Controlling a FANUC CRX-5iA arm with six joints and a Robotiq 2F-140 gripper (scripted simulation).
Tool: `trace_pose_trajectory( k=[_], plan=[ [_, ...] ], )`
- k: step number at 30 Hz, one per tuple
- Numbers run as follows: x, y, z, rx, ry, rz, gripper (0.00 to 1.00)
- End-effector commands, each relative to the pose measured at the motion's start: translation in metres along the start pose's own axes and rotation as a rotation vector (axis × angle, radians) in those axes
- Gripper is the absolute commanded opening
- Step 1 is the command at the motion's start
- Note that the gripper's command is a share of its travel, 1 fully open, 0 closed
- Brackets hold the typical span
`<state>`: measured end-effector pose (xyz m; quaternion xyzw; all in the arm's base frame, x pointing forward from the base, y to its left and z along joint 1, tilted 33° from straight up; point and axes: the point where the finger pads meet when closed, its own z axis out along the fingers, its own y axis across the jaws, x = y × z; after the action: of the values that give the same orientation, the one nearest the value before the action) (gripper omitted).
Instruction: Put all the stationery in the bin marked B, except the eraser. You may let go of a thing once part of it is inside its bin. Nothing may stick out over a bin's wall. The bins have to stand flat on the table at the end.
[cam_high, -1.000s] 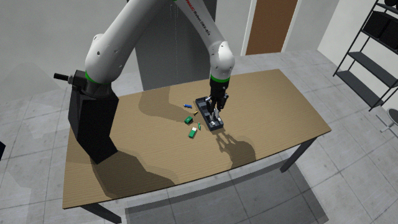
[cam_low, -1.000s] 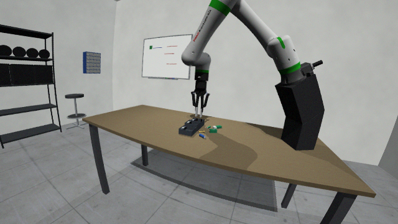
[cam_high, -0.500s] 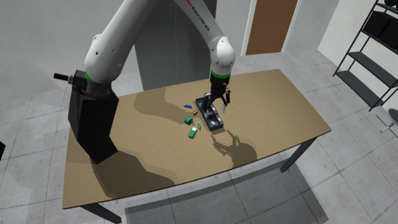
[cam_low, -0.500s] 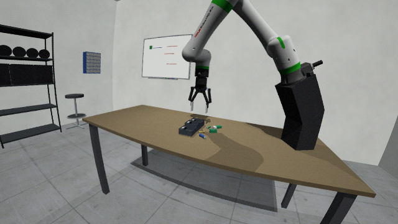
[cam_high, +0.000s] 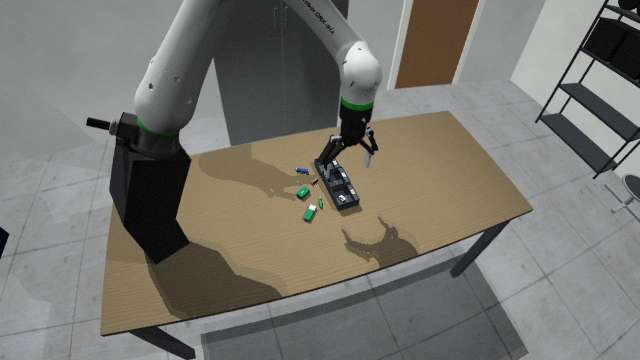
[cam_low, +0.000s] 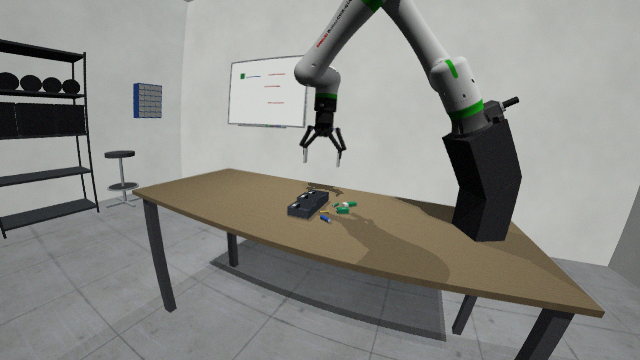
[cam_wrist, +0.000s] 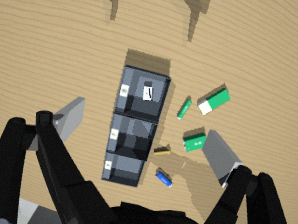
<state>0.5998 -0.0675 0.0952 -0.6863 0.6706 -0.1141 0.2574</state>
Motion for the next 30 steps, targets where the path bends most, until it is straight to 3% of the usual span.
trace_pose_trajectory(
  k=[1, 8, 30],
  plan=[
    [0.000, 0.000, -0.018, 0.000, 0.000, 0.000, 1.00],
    [0.000, 0.000, -0.045, 0.000, 0.000, 0.000, 1.00],
    [0.000, 0.000, -0.045, 0.000, 0.000, 0.000, 1.00]
  ],
)
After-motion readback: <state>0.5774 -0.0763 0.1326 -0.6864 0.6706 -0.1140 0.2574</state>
